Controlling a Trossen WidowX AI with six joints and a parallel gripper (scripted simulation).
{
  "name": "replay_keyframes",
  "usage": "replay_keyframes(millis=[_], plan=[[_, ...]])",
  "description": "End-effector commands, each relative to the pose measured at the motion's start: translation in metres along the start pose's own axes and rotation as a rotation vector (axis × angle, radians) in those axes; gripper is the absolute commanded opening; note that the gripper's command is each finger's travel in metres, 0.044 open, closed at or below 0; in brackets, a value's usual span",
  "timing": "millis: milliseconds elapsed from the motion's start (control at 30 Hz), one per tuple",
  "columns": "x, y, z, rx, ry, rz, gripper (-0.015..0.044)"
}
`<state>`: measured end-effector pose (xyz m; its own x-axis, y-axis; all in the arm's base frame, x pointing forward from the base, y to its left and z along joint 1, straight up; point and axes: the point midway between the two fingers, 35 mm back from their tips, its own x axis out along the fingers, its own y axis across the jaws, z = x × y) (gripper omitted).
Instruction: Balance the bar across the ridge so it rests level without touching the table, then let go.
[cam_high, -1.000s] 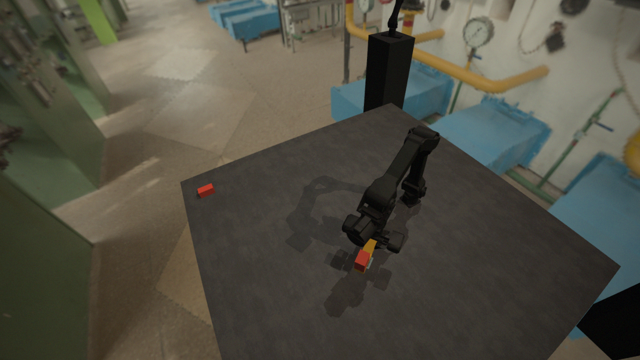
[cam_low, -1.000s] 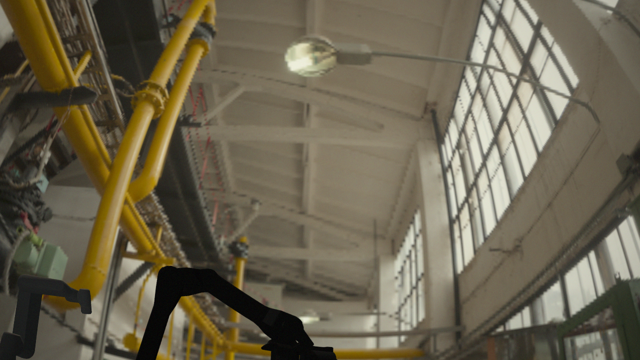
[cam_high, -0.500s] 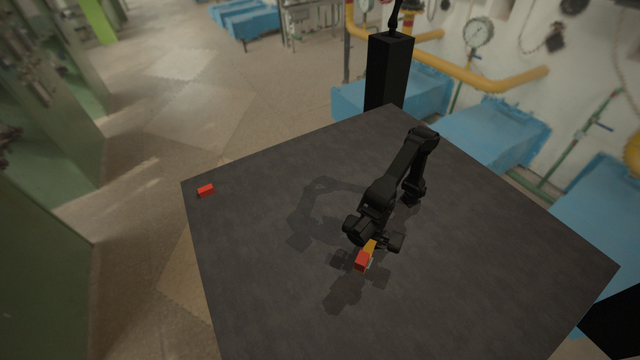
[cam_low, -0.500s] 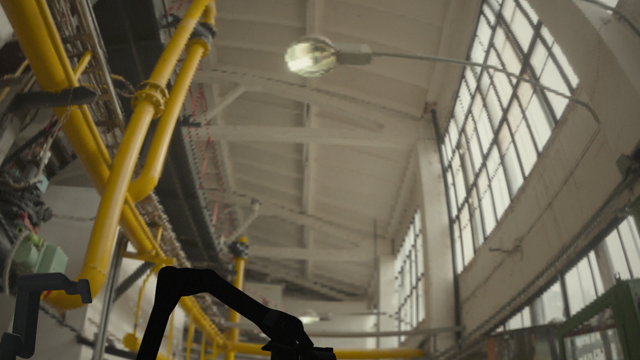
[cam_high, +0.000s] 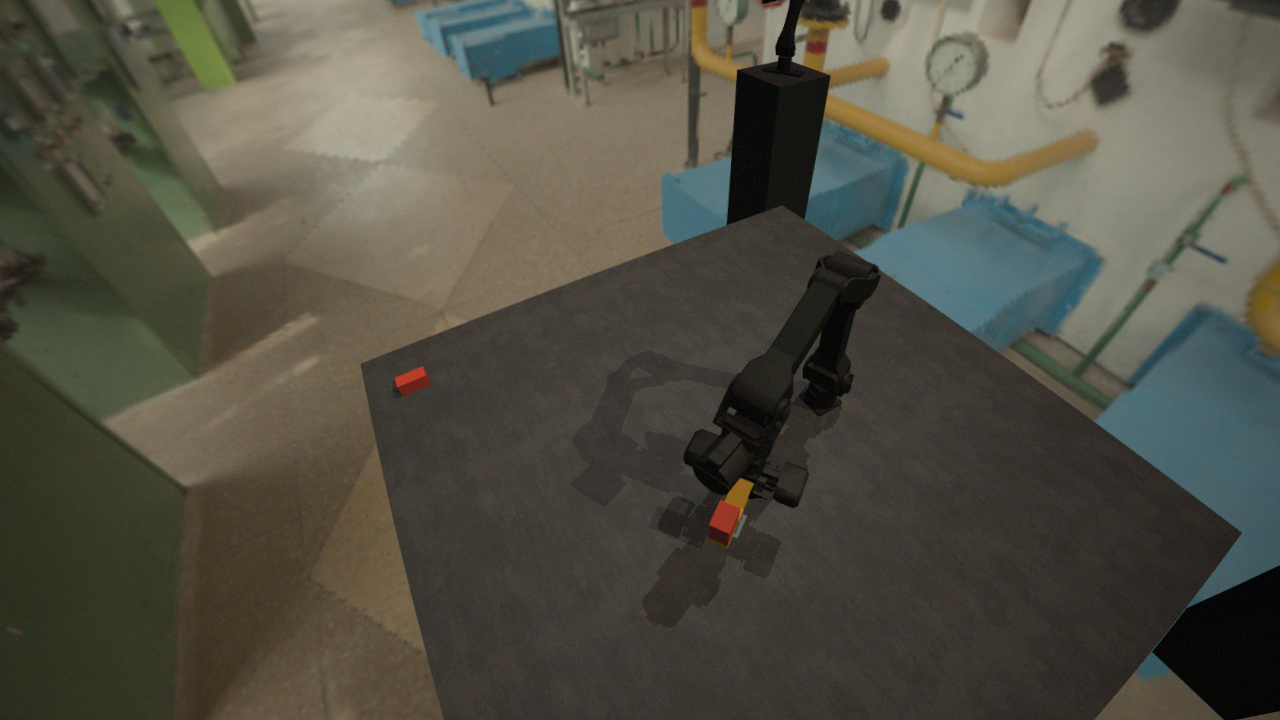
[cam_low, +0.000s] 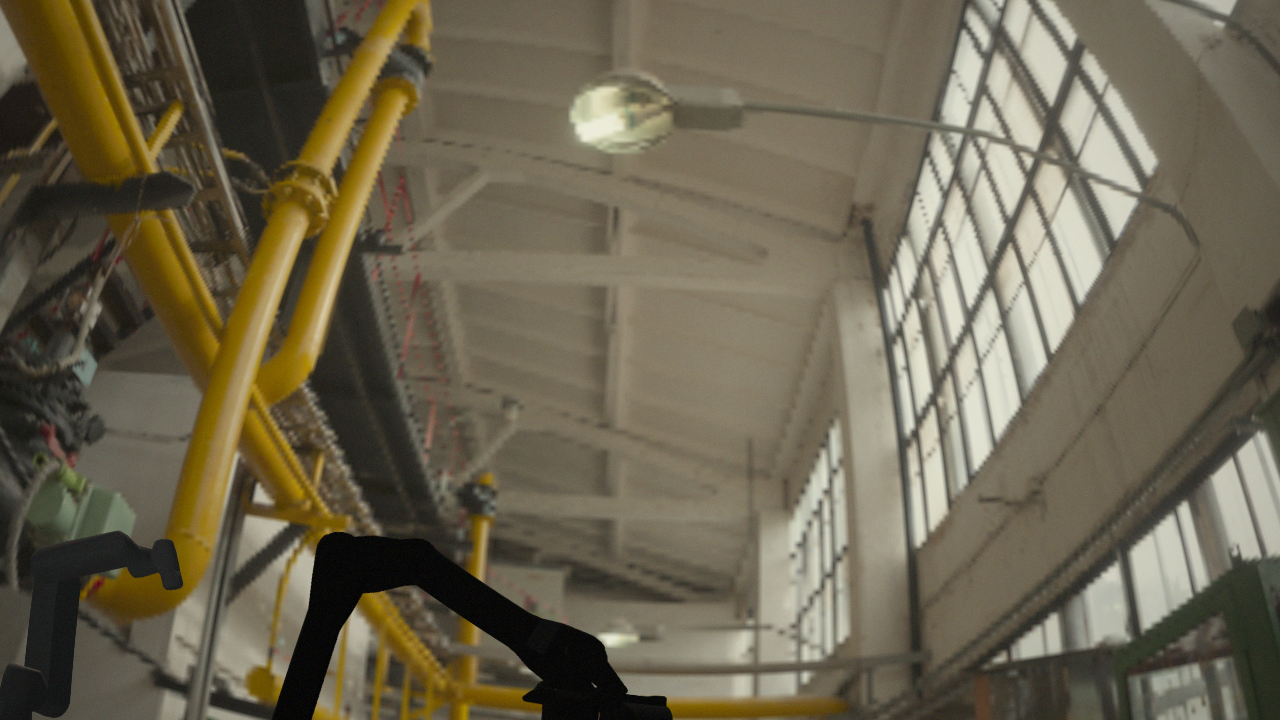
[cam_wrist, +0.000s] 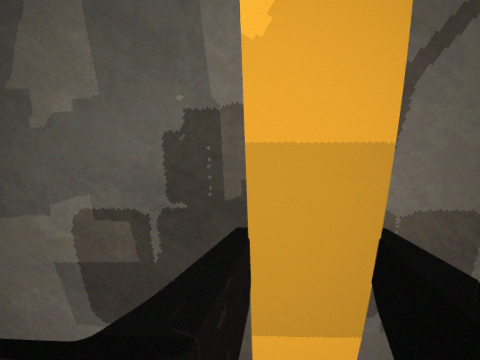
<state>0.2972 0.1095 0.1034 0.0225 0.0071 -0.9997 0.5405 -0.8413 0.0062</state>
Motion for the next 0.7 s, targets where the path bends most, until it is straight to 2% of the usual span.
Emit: replay_keyframes(millis=[0, 667], plan=[[0.0008, -0.0003, -0.0004, 0.004, 0.001, -0.001, 0.0], [0.0025, -0.0003, -0.0002, 0.004, 0.001, -0.001, 0.0]])
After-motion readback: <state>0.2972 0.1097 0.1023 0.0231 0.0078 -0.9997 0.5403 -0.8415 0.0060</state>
